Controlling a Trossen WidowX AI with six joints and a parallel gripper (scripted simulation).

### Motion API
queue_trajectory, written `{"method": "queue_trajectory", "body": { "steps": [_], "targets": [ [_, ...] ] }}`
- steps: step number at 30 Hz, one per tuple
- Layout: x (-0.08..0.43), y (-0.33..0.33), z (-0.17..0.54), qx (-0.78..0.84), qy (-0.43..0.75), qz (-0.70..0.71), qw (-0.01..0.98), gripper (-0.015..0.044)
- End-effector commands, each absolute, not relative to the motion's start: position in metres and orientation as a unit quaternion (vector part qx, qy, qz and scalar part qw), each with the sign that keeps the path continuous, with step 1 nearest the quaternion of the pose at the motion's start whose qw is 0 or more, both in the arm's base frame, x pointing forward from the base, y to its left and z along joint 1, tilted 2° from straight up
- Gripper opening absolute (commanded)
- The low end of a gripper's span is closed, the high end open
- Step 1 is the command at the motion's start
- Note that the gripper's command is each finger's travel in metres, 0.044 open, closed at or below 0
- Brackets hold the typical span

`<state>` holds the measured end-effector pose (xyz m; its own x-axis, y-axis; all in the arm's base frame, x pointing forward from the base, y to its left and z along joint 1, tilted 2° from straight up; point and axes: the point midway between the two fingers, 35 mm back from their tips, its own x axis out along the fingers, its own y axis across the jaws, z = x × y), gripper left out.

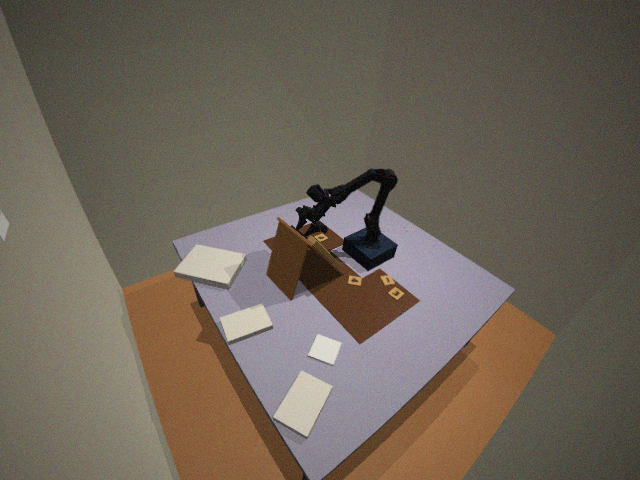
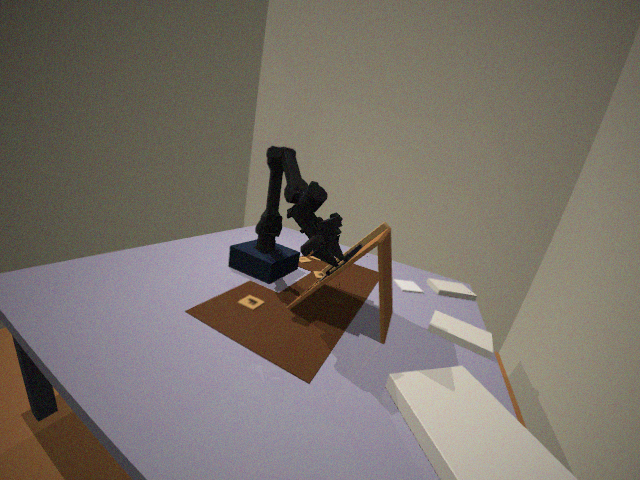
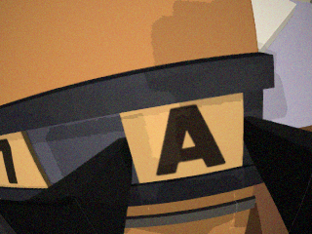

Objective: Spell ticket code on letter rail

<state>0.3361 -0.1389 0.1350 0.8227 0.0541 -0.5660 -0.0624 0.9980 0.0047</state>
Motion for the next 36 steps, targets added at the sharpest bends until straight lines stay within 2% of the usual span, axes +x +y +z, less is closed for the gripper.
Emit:
{"method": "queue_trajectory", "body": {
  "steps": [1,36],
  "targets": [
    [0.335,-0.136,0.135,-0.007,0.295,0.029,0.955,0.0],
    [0.334,-0.111,0.136,-0.006,0.295,0.029,0.955,0.0]
  ]
}}
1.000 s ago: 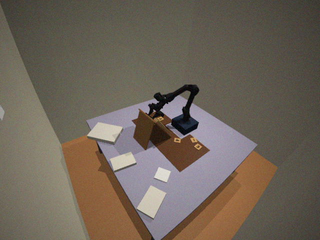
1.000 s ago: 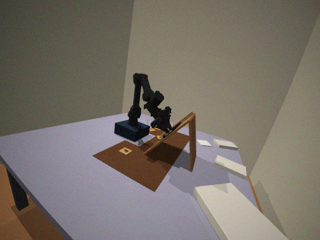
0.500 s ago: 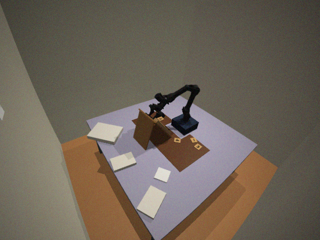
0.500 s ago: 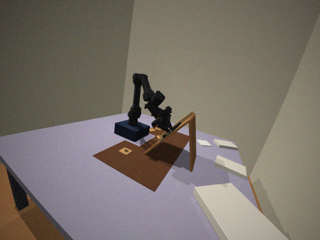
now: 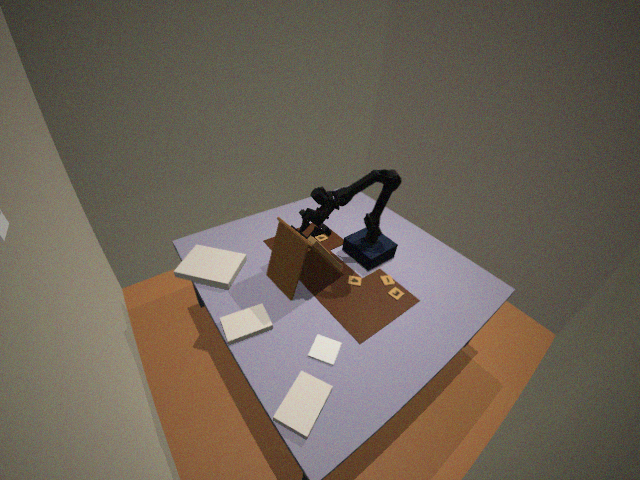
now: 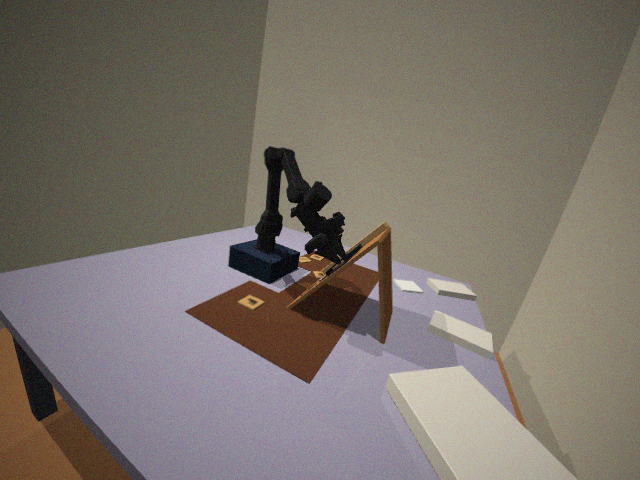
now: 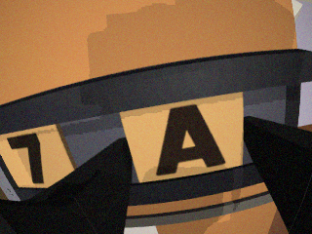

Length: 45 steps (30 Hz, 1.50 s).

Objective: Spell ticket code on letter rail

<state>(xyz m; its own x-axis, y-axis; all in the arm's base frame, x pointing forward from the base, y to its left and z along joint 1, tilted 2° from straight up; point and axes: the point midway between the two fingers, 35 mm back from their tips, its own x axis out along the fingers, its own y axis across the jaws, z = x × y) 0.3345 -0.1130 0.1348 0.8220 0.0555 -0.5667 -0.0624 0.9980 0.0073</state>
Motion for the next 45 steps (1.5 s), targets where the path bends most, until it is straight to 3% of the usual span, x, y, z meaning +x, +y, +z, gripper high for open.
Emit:
{"method": "queue_trajectory", "body": {
  "steps": [1,38,45],
  "targets": [
    [0.334,-0.11,0.136,-0.006,0.295,0.029,0.955,0.0],
    [0.333,-0.087,0.136,-0.005,0.295,0.029,0.955,0.0],
    [0.333,-0.088,0.135,-0.005,0.297,0.031,0.954,0.0184]
  ]
}}
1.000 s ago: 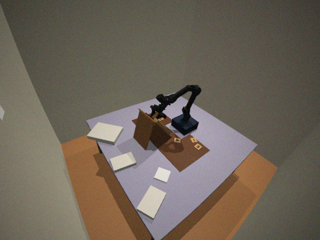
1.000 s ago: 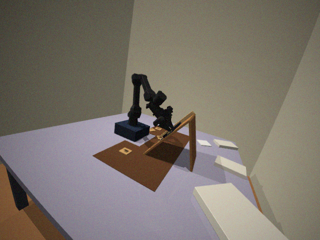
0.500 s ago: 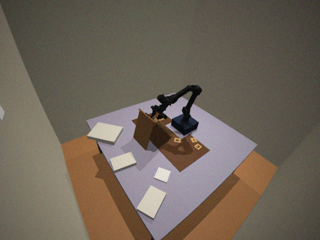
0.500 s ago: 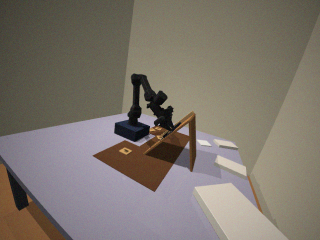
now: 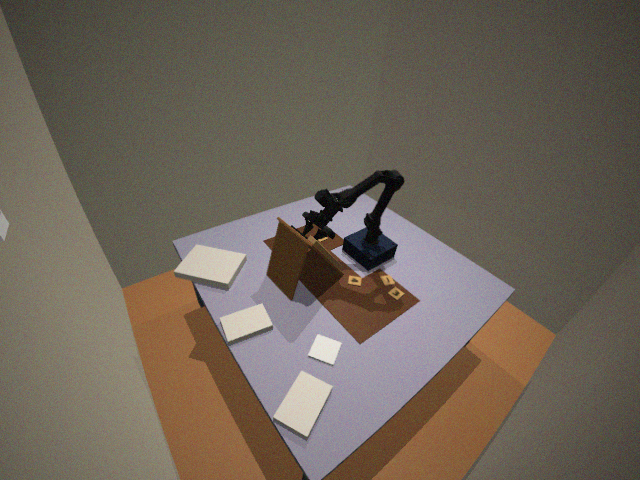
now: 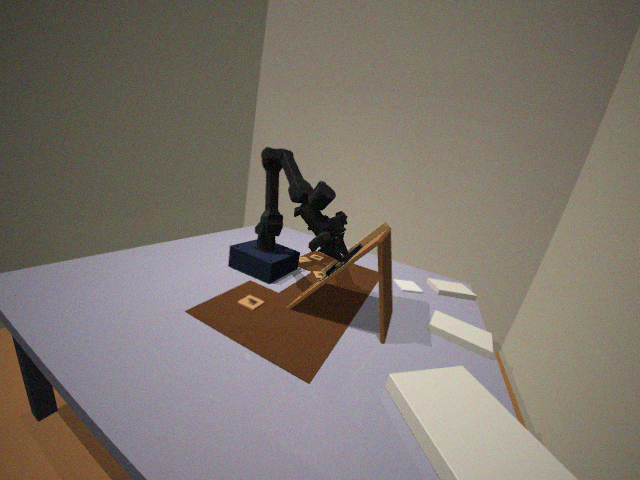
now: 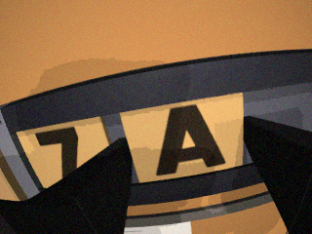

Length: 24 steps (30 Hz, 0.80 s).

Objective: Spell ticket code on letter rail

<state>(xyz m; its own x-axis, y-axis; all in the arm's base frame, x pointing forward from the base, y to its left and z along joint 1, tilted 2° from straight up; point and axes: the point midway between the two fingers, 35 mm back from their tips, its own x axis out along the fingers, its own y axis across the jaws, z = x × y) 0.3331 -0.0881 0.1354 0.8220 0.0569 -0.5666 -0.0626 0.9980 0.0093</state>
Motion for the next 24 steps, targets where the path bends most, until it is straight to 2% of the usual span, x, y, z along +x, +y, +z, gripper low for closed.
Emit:
{"method": "queue_trajectory", "body": {
  "steps": [1,4,5,24],
  "targets": [
    [0.333,-0.088,0.135,-0.005,0.297,0.031,0.954,0.021],
    [0.33,-0.088,0.138,-0.005,0.295,0.03,0.955,0.0289],
    [0.328,-0.088,0.139,-0.005,0.295,0.029,0.955,0.0295],
    [0.316,-0.09,0.147,-0.005,0.296,0.029,0.955,0.0295]
  ]
}}
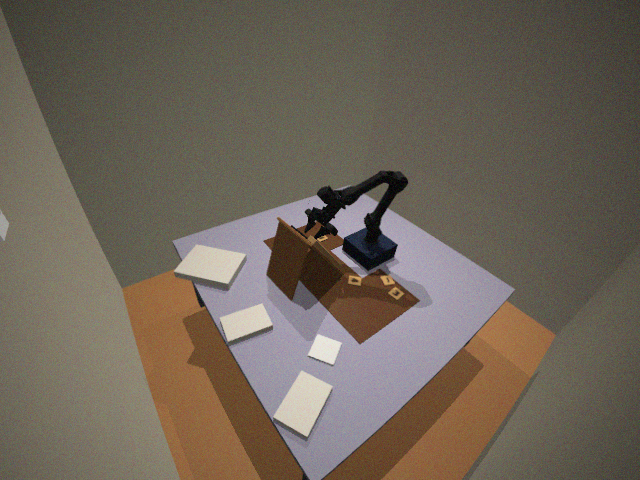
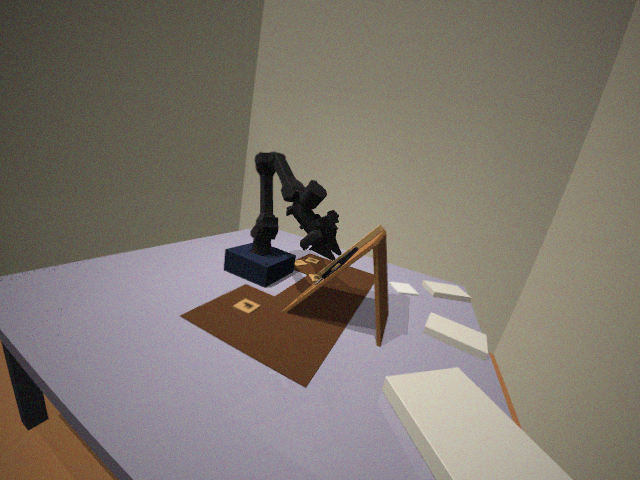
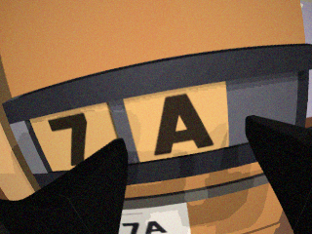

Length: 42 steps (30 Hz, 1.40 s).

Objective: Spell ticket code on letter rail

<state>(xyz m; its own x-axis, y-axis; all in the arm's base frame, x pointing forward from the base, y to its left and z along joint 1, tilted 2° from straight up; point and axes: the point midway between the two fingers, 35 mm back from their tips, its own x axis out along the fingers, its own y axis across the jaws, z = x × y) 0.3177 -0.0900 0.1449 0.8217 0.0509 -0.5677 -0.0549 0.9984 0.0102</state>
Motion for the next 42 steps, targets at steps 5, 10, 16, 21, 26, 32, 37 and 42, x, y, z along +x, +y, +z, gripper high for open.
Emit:
{"method": "queue_trajectory", "body": {
  "steps": [5,10,16,21,26,32,37,42],
  "targets": [
    [0.313,-0.091,0.148,-0.005,0.296,0.029,0.955,0.0295],
    [0.31,-0.091,0.149,-0.005,0.296,0.029,0.955,0.0295],
    [0.307,-0.092,0.151,-0.005,0.296,0.029,0.955,0.0295],
    [0.305,-0.092,0.153,-0.005,0.296,0.029,0.955,0.0295],
    [0.302,-0.092,0.154,-0.005,0.296,0.029,0.955,0.0295],
    [0.299,-0.092,0.156,-0.005,0.296,0.029,0.955,0.0295],
    [0.298,-0.092,0.157,-0.005,0.297,0.029,0.955,0.0295],
    [0.296,-0.091,0.159,-0.005,0.297,0.029,0.955,0.0295]
  ]
}}
